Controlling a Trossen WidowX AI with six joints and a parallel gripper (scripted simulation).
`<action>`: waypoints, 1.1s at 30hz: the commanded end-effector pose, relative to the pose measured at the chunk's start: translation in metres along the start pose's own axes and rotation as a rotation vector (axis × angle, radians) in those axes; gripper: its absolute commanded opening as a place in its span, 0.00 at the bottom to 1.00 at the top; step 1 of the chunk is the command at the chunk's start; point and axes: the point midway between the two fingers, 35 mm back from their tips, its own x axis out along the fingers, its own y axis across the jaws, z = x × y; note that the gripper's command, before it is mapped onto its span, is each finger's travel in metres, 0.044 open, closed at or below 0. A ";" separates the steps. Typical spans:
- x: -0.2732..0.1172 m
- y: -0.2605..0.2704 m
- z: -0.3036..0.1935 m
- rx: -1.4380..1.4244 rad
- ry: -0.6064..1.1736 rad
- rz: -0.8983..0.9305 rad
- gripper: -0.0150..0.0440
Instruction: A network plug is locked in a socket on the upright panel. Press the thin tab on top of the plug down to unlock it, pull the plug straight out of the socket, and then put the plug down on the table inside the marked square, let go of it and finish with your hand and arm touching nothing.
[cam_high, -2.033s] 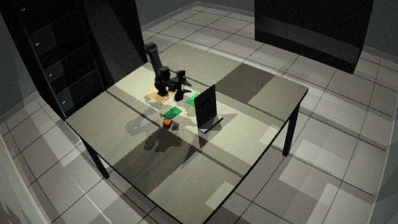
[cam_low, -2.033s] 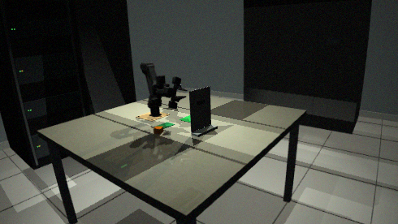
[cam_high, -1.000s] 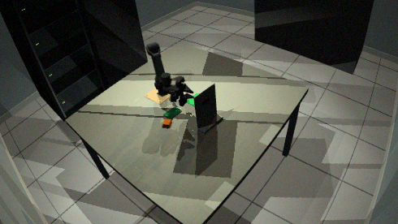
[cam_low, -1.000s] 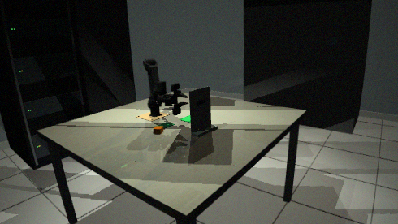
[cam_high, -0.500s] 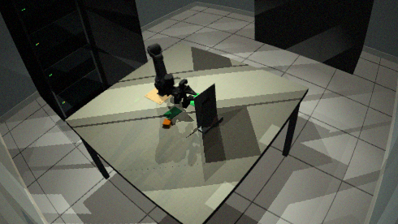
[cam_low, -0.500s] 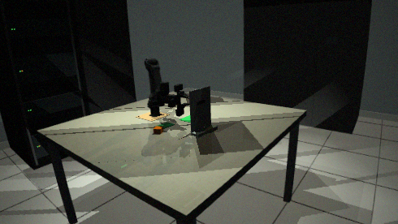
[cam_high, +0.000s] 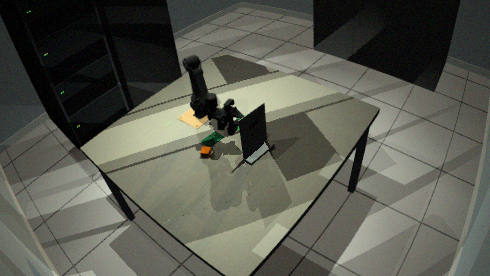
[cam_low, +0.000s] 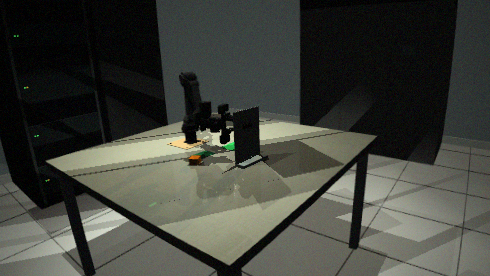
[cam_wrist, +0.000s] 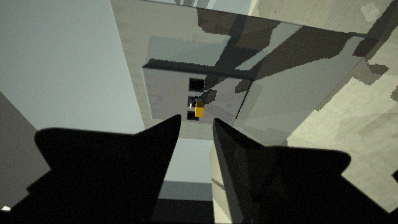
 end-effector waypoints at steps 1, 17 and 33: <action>0.007 0.001 0.002 0.001 -0.003 0.004 0.52; 0.026 0.000 0.006 0.001 -0.003 0.005 0.48; 0.026 0.000 0.006 0.001 -0.003 0.005 0.30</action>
